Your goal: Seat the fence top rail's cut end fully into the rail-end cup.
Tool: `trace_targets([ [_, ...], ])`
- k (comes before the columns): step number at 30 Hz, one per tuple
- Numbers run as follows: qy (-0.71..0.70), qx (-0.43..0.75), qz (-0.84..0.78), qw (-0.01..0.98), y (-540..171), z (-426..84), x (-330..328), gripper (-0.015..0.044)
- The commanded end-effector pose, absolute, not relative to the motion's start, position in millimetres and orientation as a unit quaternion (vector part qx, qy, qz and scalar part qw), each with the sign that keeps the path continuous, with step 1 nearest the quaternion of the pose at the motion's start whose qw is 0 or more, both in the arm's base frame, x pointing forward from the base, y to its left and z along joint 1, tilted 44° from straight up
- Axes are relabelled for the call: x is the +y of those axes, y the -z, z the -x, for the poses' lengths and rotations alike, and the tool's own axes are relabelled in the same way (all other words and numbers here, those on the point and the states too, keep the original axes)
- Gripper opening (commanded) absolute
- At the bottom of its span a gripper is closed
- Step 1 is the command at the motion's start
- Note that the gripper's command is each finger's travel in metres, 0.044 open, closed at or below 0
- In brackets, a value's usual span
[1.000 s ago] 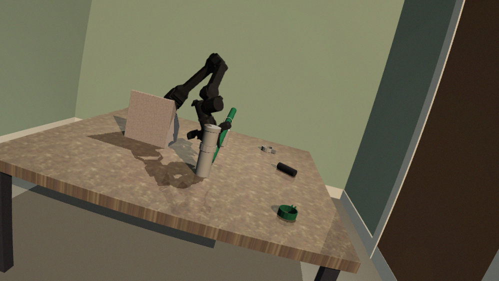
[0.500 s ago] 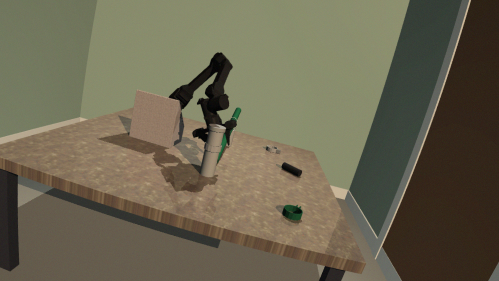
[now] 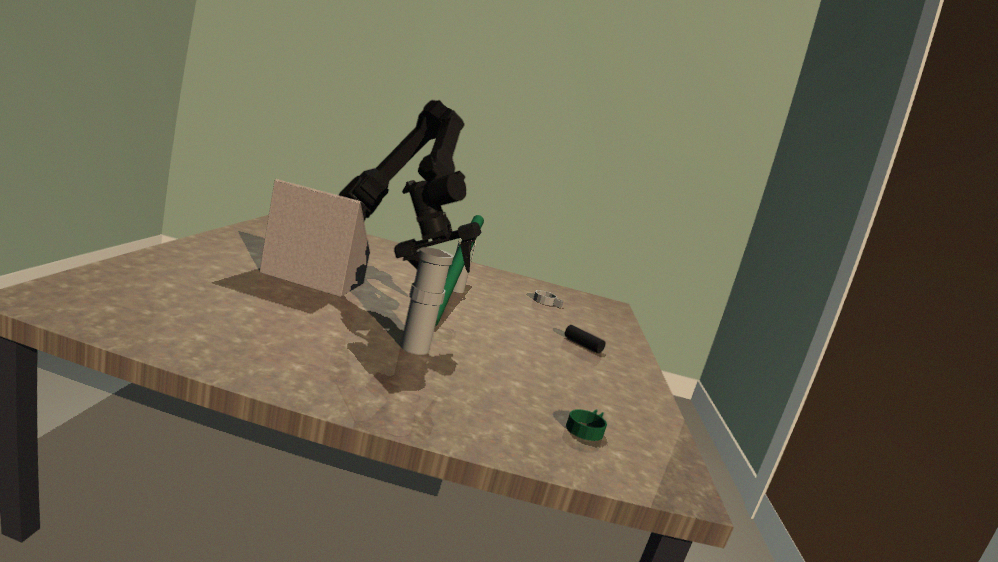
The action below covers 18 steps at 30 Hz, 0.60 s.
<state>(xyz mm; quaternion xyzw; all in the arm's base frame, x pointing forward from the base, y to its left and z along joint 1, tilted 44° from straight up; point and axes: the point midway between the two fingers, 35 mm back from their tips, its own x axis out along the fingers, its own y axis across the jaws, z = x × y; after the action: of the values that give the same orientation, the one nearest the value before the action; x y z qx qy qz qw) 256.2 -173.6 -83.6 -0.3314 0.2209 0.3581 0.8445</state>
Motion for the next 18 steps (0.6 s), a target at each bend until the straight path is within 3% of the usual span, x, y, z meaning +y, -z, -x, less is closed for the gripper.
trace_targets([
  [1,-0.344,0.244,0.28,0.863,72.2,-256.5,-173.9,0.044],
  [9,-0.227,0.358,-0.049,0.904,1.3,-252.8,-167.3,0.044],
  [18,-0.069,0.421,-0.38,0.821,-65.0,-237.7,-144.2,0.044],
])
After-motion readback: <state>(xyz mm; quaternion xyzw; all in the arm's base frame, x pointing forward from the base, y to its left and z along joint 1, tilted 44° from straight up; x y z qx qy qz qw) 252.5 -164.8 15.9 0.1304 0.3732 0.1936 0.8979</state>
